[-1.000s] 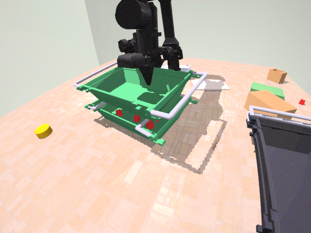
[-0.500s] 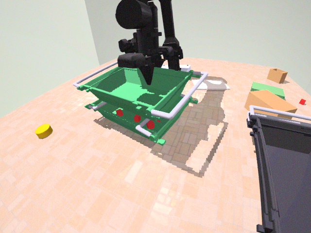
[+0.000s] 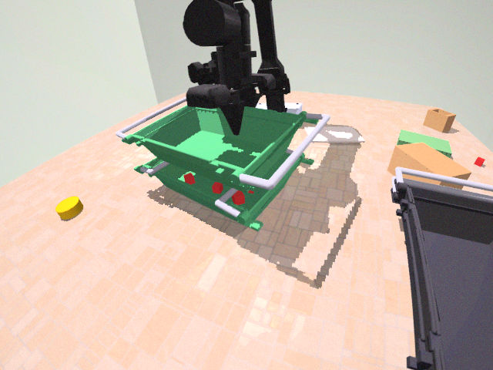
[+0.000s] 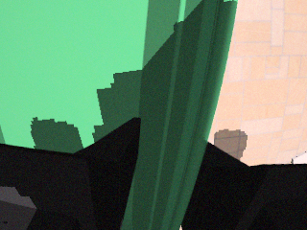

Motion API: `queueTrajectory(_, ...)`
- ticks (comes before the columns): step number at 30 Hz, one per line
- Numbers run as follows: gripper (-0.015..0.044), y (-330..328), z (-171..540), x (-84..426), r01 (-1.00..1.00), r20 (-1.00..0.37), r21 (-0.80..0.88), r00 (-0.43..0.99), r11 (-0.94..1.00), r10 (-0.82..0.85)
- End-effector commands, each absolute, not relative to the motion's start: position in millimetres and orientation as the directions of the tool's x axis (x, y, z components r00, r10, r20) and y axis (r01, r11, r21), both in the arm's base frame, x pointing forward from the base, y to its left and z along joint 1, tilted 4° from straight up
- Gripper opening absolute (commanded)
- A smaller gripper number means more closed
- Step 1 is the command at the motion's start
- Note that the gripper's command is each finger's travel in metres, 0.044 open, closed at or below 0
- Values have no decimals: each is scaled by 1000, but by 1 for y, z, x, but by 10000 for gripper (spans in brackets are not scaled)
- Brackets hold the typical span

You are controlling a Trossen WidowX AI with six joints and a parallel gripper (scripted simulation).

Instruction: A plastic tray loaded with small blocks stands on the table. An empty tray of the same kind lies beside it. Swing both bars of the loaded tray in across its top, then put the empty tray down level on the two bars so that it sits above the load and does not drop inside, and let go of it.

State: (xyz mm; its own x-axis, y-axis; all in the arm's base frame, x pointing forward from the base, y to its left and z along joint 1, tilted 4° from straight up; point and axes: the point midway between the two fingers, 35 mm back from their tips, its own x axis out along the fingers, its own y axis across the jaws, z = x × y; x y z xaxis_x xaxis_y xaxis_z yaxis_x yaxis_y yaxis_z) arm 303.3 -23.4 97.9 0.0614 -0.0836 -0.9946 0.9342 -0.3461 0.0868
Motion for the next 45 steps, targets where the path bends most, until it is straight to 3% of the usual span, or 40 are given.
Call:
queueTrajectory(1, 0, -22, 91, 299, 935, -997, 57, 32, -349, -75)
queueTrajectory(12, 0, -22, 91, 299, 935, -997, 57, 32, -349, -75)
queueTrajectory(42, 440, -22, 91, 299, 935, -997, 57, 32, -349, -75)
queueTrajectory(45, 440, -23, 91, 299, 936, -996, 59, 33, -348, -79)
